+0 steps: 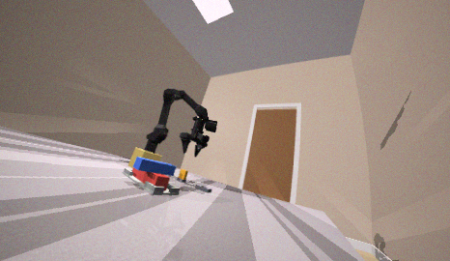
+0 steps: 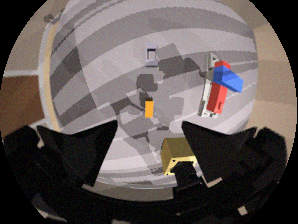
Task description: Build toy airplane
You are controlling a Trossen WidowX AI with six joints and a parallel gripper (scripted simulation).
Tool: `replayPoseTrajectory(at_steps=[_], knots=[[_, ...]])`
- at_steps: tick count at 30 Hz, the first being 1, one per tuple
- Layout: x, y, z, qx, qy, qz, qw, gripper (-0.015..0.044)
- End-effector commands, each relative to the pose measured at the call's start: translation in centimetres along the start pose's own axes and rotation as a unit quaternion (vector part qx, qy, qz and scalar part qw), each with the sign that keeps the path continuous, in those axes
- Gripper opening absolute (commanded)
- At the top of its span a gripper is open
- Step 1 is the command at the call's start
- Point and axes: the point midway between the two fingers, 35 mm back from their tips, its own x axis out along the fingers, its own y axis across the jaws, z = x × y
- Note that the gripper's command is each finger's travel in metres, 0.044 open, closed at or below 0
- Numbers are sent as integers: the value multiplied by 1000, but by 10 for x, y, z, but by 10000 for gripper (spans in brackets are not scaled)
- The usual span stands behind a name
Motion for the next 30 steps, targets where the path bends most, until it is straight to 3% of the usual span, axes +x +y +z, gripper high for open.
replayPoseTrajectory(at_steps=[1,10,30], knots=[[31,0,-3,6,4,-2,1000,440],[65,-1,-5,6,4,-2,1000,440],[94,-1,-4,6,4,-2,1000,440]])
